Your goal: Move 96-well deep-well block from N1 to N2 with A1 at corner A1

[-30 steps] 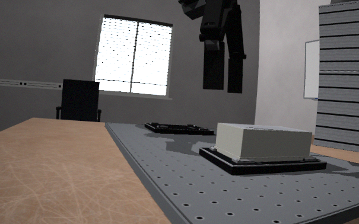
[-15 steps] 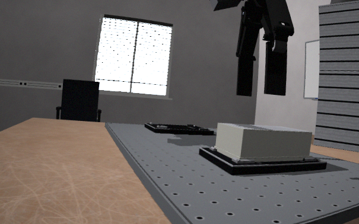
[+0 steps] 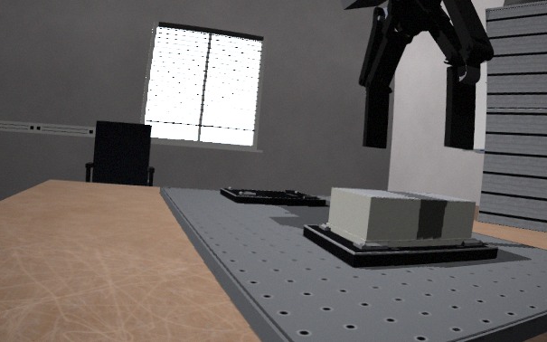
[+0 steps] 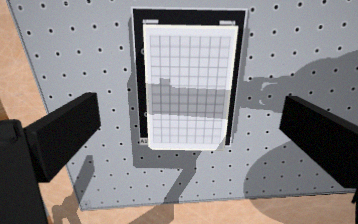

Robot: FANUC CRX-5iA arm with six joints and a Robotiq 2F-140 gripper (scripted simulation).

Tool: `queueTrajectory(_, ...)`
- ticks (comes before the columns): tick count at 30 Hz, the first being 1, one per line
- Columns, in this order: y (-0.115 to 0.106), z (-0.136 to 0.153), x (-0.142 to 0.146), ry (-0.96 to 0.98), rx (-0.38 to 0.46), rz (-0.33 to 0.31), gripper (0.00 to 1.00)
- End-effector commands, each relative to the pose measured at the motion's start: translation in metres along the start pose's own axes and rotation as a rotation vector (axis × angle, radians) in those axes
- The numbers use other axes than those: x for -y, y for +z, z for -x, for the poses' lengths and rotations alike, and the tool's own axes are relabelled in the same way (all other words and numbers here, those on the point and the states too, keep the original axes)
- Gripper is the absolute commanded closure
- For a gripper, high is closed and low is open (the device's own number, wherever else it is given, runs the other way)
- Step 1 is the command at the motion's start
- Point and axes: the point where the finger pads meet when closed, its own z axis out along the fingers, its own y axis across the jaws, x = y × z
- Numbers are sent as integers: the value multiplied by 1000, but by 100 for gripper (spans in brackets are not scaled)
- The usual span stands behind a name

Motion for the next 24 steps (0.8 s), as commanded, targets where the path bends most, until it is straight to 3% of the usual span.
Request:
queueTrajectory(1,-1,-1,0,0,-1,-1,0)
queueTrajectory(24,34,-1,0,0,-1,-1,0)
